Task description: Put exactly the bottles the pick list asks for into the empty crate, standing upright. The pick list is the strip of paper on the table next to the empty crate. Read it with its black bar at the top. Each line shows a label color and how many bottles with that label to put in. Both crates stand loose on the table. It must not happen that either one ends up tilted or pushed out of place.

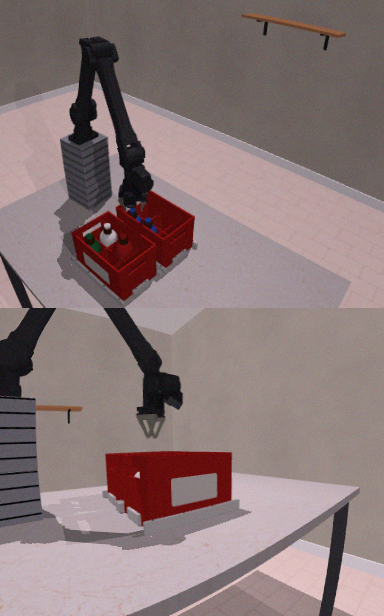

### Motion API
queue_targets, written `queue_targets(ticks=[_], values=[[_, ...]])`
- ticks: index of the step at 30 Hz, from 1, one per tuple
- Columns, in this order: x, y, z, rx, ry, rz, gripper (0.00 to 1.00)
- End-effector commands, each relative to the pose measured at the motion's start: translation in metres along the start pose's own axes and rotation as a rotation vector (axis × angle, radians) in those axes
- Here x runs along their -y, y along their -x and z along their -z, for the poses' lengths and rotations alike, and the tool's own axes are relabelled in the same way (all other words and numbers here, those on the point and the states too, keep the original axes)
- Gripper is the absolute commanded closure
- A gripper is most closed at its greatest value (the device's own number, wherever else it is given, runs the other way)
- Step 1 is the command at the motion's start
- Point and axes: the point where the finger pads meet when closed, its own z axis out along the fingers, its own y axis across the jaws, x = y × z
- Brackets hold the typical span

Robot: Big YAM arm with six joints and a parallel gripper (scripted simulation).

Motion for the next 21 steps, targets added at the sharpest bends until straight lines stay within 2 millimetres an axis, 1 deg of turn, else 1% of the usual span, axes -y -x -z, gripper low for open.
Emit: queue_targets(ticks=[1,3,5,8,10,13,15,16,21], values=[[0.005,0.012,0.012,0.033,0.024,0.038,0.39],[0.014,0.016,0.011,0.033,0.024,0.038,0.39],[0.019,0.027,0.013,0.044,0.029,0.038,0.39],[0.037,0.027,0.011,0.034,0.022,0.038,0.39],[0.043,0.037,0.013,0.044,0.026,0.038,0.39],[0.058,0.041,0.012,0.040,0.023,0.038,0.39],[0.058,0.041,0.012,0.040,0.023,0.038,0.39],[0.064,0.041,0.011,0.036,0.021,0.038,0.39],[0.084,0.059,0.012,0.045,0.022,0.038,0.39]])
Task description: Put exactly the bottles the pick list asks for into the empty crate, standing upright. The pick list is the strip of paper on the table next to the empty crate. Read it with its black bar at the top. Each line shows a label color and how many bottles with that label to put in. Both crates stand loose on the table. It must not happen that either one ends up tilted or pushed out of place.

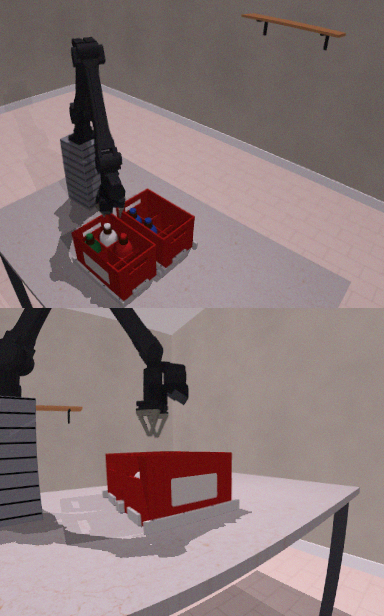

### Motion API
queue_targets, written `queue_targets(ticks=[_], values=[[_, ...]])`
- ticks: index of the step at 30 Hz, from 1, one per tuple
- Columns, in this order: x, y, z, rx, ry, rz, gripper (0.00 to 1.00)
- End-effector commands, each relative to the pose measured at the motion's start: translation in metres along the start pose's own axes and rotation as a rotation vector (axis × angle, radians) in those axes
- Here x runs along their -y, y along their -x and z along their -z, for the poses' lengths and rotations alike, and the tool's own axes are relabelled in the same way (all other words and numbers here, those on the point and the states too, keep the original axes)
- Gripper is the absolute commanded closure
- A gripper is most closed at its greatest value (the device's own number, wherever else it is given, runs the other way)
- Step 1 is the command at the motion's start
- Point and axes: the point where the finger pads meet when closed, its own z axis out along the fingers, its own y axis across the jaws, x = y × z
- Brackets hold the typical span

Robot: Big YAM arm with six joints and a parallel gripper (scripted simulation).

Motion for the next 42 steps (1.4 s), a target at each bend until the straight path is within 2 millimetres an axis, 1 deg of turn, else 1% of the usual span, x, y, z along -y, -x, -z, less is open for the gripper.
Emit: queue_targets(ticks=[1,3,7,9,11,12,14,16,20,21,22,23,24,29,30,31,32,39,42], values=[[0.010,0.026,0.013,0.046,0.023,0.029,0.39],[0.018,0.035,0.012,0.048,0.023,0.029,0.39],[0.040,0.036,0.003,0.018,0.011,0.029,0.39],[0.049,0.040,0.003,0.014,0.010,0.029,0.39],[0.049,0.040,0.003,0.014,0.010,0.029,0.39],[0.056,0.035,0.010,0.018,0.011,0.029,0.39],[0.063,0.049,0.009,0.027,0.013,0.029,0.39],[0.073,0.050,0.003,0.015,0.009,0.029,0.39],[0.092,0.060,0.005,0.019,0.009,0.029,0.39],[0.091,0.063,0.012,0.036,0.012,0.029,0.39],[0.092,0.059,0.013,0.033,0.011,0.029,0.39],[0.088,0.054,0.007,0.028,0.008,0.029,0.39],[0.083,0.053,0.011,0.026,0.010,0.052,0.39],[0.082,0.051,0.011,0.023,0.009,0.052,0.39],[0.087,0.054,0.007,0.028,0.008,0.029,0.39],[0.091,0.051,0.000,0.014,0.008,0.034,0.39],[0.091,0.052,-0.005,0.018,0.008,0.032,0.39],[0.090,0.051,-0.014,0.017,0.008,0.037,0.39],[0.089,0.055,-0.012,0.033,0.010,0.037,0.39]])
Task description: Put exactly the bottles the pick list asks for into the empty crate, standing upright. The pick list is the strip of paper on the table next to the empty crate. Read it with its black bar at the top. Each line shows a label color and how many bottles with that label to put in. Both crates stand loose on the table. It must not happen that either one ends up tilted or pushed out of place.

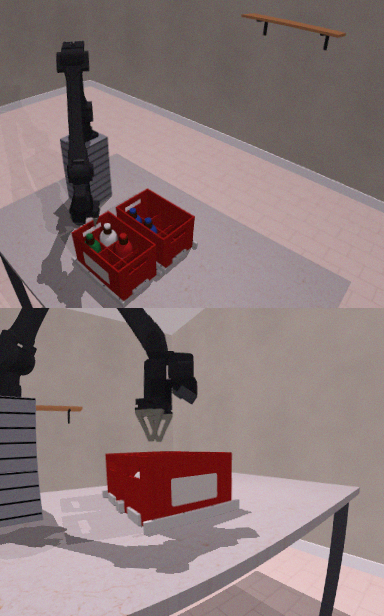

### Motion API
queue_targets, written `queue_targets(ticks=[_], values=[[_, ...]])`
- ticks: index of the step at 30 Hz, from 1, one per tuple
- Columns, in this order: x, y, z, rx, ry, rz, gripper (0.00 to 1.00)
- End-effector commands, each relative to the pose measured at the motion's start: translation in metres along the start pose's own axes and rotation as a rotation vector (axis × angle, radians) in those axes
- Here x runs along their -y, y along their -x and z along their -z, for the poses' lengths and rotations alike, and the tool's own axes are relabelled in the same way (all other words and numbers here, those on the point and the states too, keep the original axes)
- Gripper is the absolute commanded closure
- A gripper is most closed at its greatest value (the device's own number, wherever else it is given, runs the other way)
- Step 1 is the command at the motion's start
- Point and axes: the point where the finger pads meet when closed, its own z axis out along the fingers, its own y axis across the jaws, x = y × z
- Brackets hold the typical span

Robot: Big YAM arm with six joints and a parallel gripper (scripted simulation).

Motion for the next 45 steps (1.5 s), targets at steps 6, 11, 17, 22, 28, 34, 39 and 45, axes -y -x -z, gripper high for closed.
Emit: queue_targets(ticks=[6,11,17,22,28,34,39,45], values=[[-0.001,0.014,-0.007,0.030,0.008,0.013,0.39],[-0.002,0.017,-0.012,0.035,0.009,0.014,0.39],[-0.003,0.022,-0.019,0.043,0.010,0.014,0.39],[-0.001,0.013,-0.024,0.030,0.008,0.015,0.39],[-0.002,0.018,-0.032,0.037,0.009,0.015,0.39],[-0.003,0.023,-0.036,0.049,0.011,0.015,0.39],[-0.002,0.014,-0.044,0.032,0.008,0.015,0.39],[-0.003,0.019,-0.052,0.038,0.009,0.015,0.39]])
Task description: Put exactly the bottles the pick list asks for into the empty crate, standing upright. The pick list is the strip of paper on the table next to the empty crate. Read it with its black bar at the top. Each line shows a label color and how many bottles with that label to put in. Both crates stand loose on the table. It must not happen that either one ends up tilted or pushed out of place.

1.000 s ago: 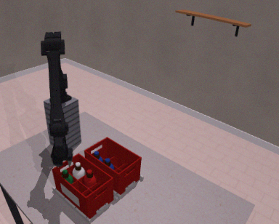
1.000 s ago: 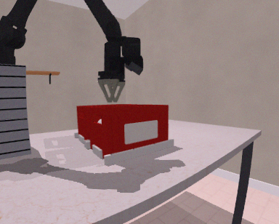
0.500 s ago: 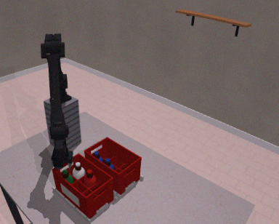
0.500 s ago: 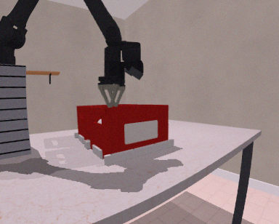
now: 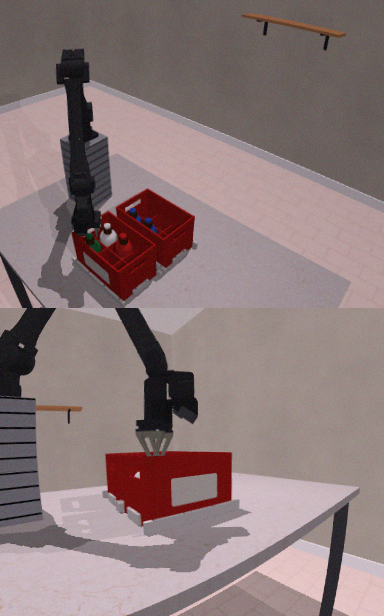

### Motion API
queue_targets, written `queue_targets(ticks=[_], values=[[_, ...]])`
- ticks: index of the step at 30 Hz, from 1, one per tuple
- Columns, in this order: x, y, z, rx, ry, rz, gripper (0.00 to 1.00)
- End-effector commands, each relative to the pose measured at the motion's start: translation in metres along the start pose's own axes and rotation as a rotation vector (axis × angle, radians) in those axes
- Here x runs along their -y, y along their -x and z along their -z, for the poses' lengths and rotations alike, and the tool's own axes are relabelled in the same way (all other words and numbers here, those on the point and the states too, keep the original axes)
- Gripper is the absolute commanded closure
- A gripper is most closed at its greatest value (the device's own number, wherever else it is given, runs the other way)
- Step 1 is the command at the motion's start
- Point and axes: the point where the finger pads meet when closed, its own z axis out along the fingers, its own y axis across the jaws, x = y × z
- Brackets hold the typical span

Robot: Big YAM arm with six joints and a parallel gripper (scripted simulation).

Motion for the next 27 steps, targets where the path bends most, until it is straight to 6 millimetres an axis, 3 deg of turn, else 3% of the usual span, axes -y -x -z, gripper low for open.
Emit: queue_targets(ticks=[1,9,10,12,17,18,27], values=[[-0.002,0.016,-0.004,0.030,0.008,0.015,0.39],[-0.003,0.018,-0.012,0.035,0.009,0.016,0.39],[-0.003,0.018,-0.004,0.046,0.010,0.016,0.39],[-0.002,0.013,-0.017,0.026,0.007,0.016,0.39],[-0.003,0.012,-0.022,0.024,0.007,0.017,0.39],[-0.002,0.012,-0.014,0.026,0.006,0.005,0.39],[-0.003,0.012,-0.014,0.026,0.006,0.005,0.39]])
